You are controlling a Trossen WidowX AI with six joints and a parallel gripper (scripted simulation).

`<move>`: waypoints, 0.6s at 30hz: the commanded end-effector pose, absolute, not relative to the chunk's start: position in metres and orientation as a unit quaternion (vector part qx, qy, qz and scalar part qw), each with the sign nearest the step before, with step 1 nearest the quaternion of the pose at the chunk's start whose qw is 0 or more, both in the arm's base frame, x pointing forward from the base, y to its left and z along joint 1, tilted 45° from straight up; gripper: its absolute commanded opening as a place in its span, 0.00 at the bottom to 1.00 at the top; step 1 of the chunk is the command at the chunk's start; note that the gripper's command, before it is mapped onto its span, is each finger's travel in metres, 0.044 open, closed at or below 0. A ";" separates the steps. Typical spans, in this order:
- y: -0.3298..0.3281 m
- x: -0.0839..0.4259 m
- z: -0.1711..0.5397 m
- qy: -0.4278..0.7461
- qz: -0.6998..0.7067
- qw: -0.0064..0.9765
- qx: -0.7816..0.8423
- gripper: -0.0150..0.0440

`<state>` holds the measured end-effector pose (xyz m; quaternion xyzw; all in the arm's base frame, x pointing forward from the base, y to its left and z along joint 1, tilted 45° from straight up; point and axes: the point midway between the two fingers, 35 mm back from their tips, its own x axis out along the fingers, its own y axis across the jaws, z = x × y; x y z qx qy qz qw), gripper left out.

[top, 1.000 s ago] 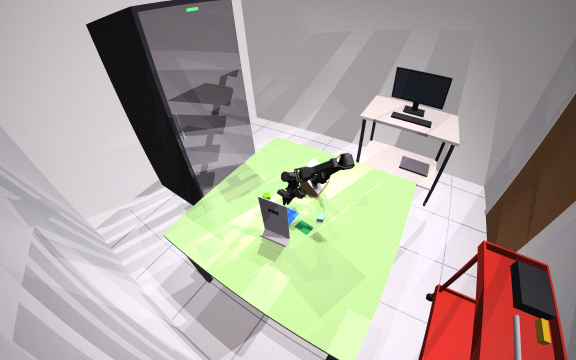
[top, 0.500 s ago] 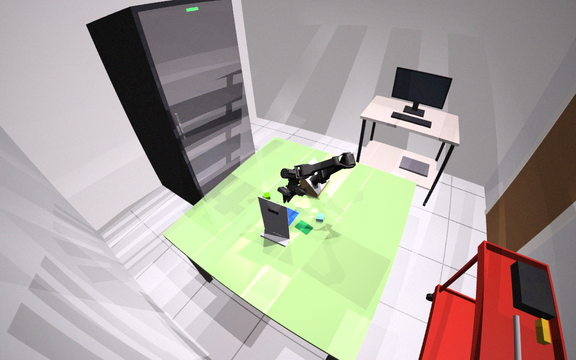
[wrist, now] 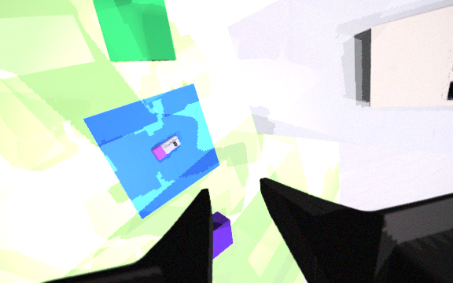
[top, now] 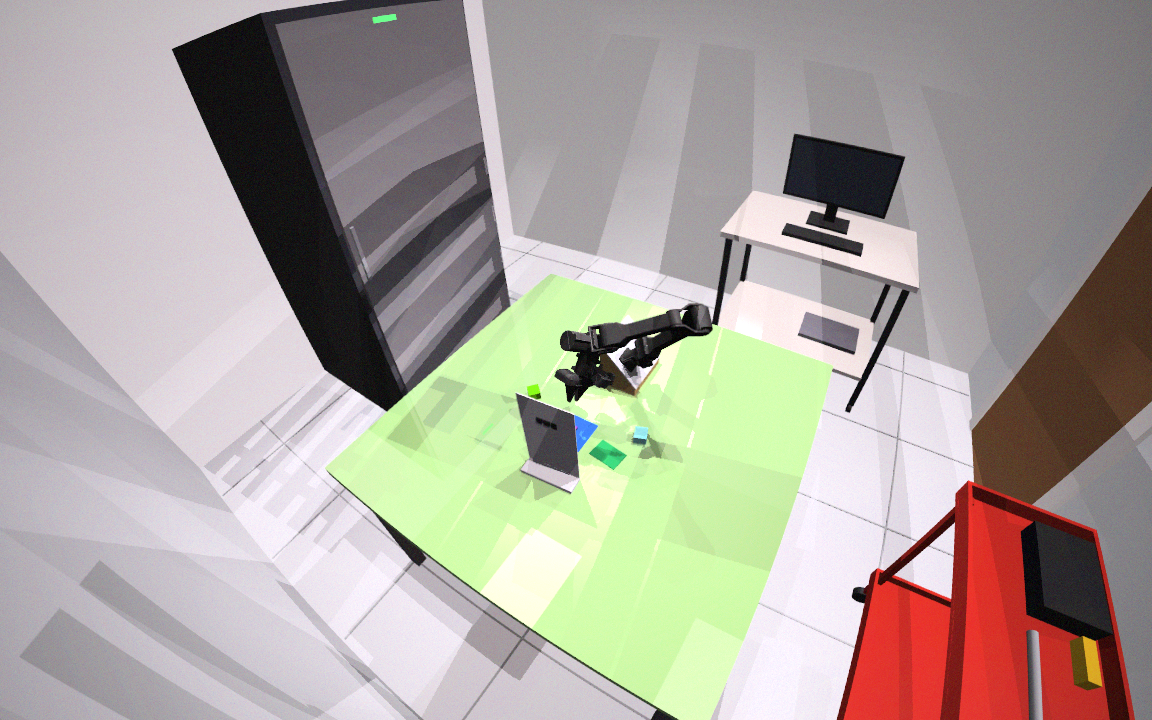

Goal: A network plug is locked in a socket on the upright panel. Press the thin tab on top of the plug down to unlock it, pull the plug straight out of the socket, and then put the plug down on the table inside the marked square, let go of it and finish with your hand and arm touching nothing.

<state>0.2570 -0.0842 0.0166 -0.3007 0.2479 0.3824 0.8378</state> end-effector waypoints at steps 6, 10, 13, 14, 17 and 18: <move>-0.106 0.260 0.034 0.248 0.380 0.838 -0.304 0.52; -0.114 0.260 0.042 0.248 0.380 0.837 -0.305 0.52; -0.120 0.260 0.049 0.247 0.380 0.837 -0.306 0.52; -0.123 0.260 0.051 0.247 0.380 0.837 -0.306 0.52; -0.129 0.259 0.058 0.246 0.381 0.837 -0.307 0.52; -0.131 0.259 0.060 0.246 0.381 0.837 -0.307 0.52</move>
